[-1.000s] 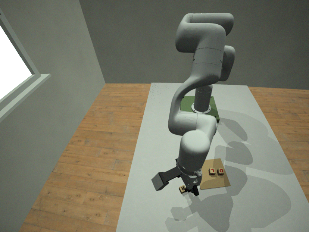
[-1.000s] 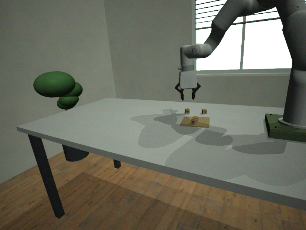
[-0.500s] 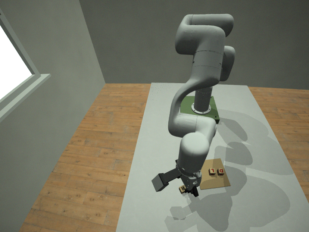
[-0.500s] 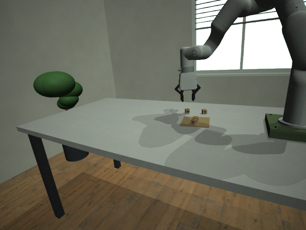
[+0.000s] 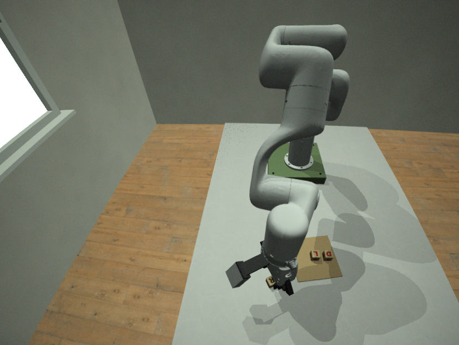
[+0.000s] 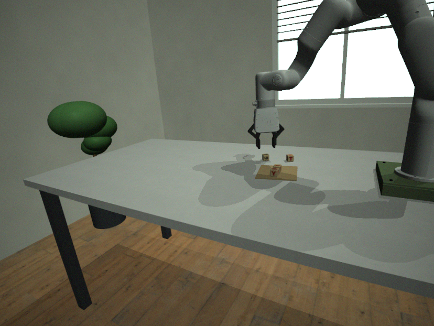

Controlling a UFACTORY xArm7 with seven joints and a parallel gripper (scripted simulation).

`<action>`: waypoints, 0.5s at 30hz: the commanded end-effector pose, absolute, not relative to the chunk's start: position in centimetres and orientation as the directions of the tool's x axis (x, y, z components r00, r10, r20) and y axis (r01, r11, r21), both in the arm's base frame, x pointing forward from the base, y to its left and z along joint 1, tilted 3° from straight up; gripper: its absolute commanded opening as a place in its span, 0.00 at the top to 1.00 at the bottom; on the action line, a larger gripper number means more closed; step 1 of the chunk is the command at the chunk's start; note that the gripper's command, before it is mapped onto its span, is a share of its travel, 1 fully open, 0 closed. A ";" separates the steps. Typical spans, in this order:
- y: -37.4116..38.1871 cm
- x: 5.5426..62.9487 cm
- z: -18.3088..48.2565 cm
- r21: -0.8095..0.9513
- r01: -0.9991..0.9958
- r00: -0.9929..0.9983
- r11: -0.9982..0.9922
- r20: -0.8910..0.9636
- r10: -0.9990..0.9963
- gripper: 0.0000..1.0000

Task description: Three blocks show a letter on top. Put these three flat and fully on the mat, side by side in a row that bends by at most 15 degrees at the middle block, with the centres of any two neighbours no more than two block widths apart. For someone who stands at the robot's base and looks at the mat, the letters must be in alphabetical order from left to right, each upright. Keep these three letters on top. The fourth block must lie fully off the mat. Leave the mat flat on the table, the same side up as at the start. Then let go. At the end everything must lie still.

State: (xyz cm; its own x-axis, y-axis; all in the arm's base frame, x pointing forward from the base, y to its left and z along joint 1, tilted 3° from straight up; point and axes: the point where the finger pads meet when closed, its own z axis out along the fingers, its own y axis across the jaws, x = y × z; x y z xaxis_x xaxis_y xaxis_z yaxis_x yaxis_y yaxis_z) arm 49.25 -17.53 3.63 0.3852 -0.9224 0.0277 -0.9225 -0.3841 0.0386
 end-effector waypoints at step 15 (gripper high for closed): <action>-17.7 49.5 1.9 0.035 -0.923 0.385 -0.384 0.031 -0.922 0.37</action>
